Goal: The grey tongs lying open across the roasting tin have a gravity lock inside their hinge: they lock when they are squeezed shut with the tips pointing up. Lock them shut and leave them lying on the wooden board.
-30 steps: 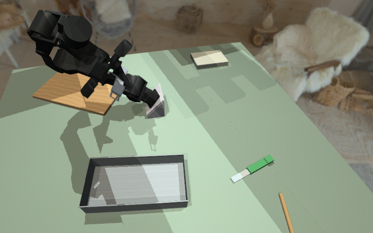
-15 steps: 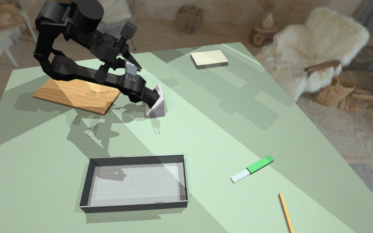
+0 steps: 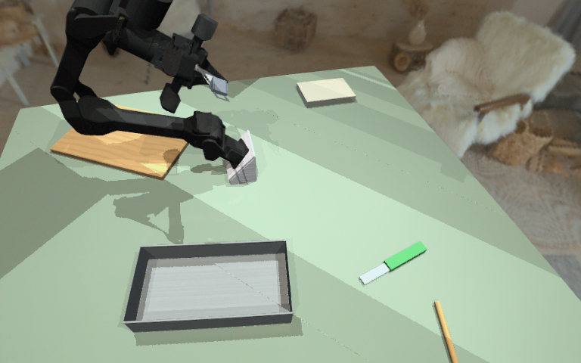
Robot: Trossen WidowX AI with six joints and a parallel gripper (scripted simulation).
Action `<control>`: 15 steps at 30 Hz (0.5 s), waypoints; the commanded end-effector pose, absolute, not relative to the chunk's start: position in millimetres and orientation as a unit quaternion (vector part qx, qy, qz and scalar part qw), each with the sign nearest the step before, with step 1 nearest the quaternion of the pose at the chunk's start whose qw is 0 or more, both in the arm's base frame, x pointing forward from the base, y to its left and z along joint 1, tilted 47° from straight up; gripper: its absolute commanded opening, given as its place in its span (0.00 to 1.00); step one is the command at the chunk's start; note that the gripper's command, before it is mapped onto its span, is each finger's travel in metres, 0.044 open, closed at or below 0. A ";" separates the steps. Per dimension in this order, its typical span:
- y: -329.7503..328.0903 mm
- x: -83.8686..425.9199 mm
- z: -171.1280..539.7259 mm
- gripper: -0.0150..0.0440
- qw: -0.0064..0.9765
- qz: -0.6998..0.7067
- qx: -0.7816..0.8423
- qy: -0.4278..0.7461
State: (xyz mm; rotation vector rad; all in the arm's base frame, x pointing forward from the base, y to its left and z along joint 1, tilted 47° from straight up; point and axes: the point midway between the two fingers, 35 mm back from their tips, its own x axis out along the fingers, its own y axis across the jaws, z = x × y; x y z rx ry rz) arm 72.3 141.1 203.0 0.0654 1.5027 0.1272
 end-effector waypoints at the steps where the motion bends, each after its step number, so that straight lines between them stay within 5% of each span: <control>1: 148.6 55.3 201.6 0.00 0.710 0.063 0.035 0.700; 15: 158.2 0.0 199.5 0.00 0.655 0.067 0.029 0.752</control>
